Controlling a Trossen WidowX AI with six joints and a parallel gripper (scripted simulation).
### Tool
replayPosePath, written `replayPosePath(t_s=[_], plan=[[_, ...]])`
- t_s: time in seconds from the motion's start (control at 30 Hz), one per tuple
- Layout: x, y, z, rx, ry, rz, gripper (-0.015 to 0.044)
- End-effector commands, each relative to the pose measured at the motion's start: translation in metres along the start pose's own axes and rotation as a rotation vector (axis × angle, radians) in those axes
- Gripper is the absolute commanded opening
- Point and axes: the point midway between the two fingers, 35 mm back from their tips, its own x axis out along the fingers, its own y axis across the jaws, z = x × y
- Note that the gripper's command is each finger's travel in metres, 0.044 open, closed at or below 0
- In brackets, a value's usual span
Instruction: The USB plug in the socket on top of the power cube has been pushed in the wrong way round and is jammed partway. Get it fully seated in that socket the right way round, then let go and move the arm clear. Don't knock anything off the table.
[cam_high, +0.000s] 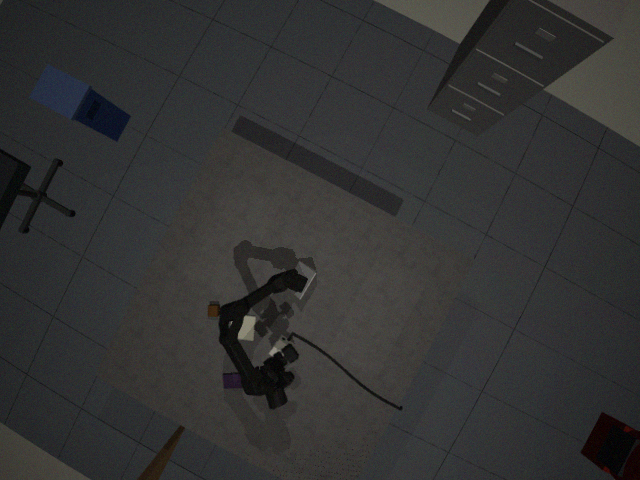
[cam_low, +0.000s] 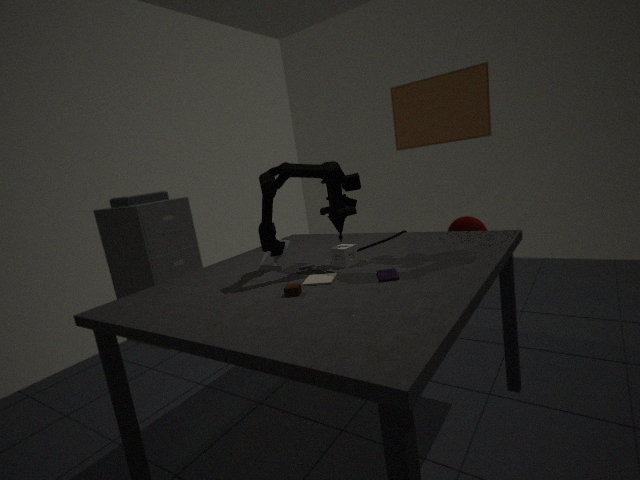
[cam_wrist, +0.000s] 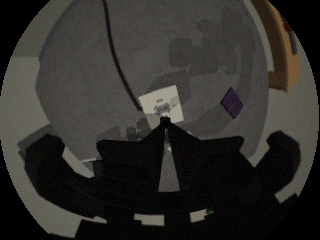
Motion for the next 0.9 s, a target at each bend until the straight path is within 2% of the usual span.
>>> replayPosePath(t_s=[0.0,0.23,0.87], plan=[[0.0008,0.0004,0.0,-0.088,0.001,0.001,0.0],[0.0008,0.0004,0.0,-0.253,0.0,0.001,0.0],[0.0007,0.0,0.0004,-0.255,-0.003,0.0,0.0]])
